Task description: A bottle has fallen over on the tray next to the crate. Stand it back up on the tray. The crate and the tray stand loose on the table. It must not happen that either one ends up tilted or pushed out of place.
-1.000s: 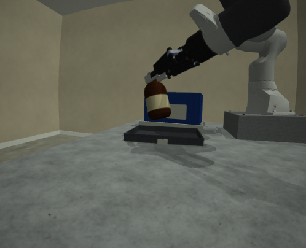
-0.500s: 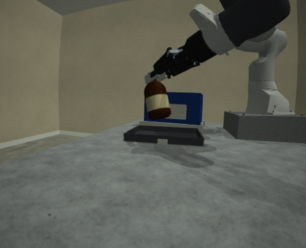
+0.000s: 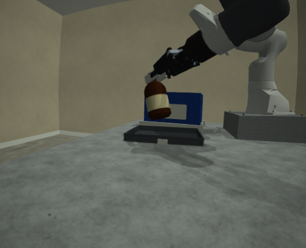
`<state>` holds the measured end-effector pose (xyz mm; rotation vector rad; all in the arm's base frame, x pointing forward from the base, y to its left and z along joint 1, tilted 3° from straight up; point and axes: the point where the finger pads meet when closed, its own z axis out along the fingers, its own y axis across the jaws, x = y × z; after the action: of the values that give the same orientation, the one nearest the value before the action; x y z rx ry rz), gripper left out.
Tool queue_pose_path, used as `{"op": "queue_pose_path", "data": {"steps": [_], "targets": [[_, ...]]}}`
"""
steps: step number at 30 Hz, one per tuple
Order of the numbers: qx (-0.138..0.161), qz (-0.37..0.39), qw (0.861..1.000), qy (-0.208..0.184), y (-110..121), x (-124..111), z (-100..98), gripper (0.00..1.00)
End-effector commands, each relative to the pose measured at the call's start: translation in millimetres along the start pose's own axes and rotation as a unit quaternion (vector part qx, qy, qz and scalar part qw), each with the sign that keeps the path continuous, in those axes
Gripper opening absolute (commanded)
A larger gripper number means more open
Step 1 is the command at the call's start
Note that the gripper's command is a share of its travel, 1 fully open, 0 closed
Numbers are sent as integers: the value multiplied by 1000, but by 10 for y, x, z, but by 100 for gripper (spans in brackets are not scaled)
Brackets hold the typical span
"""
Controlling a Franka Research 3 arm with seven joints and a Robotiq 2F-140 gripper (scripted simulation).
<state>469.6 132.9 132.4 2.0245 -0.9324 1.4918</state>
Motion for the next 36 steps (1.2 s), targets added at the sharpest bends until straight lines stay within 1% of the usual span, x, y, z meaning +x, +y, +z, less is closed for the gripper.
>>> {"op": "queue_pose_path", "data": {"steps": [1,23,36], "targets": [[-1,3,1000,3,22,33,22,0],[-1,3,1000,3,175,80,147,0],[-1,3,1000,3,196,86,165,0]]}}
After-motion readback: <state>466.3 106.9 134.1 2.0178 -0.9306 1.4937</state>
